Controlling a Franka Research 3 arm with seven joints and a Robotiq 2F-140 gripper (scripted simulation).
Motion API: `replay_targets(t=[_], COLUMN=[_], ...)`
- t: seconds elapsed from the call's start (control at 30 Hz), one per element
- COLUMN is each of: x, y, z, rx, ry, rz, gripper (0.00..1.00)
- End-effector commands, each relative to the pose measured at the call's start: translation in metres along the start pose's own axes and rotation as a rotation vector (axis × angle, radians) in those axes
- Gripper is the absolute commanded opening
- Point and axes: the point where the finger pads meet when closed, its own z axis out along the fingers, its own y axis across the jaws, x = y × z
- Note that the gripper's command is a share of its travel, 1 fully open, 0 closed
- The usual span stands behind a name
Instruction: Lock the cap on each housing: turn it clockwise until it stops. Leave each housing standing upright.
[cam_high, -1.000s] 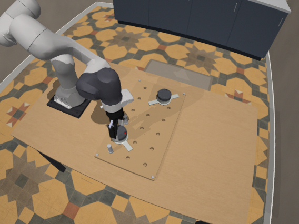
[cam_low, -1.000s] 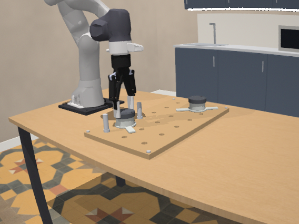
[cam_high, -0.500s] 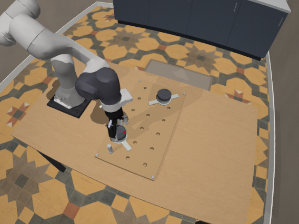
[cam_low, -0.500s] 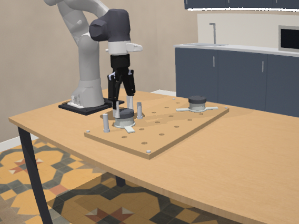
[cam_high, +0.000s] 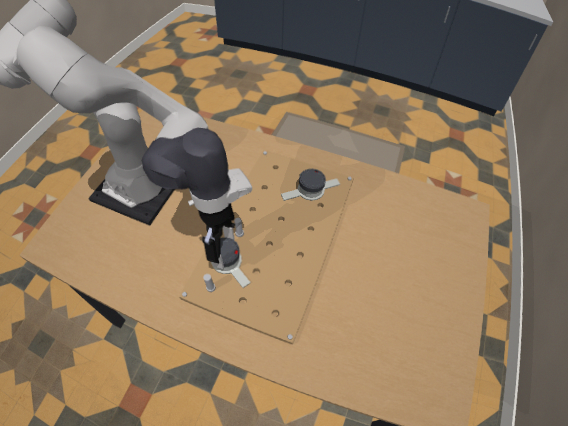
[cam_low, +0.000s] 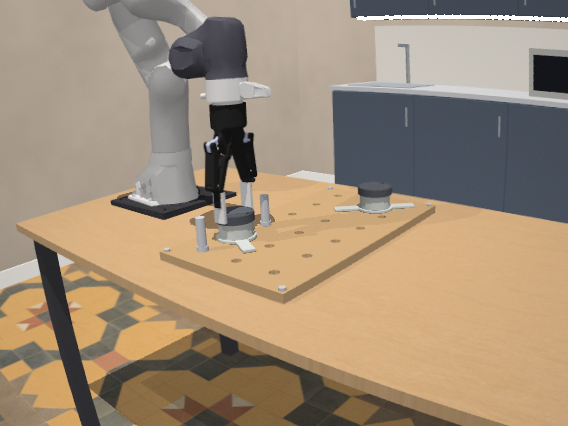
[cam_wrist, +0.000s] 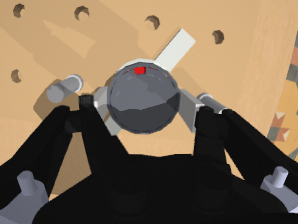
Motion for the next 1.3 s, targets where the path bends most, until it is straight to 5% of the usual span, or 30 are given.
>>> replay_targets(t=[0.0, 1.03, 1.07, 1.27], x=[-0.0011, -0.0011, -0.0011, -0.0011], y=[-0.0005, -0.0005, -0.0005, -0.0005], z=[0.0007, 0.0007, 0.0007, 0.0007], rx=[0.0, 0.0, 0.0, 0.0], ry=[-0.001, -0.001, -0.001, -0.001], rz=[-0.006, -0.006, -0.006, -0.006], gripper=[0.1, 0.1, 0.78, 0.78])
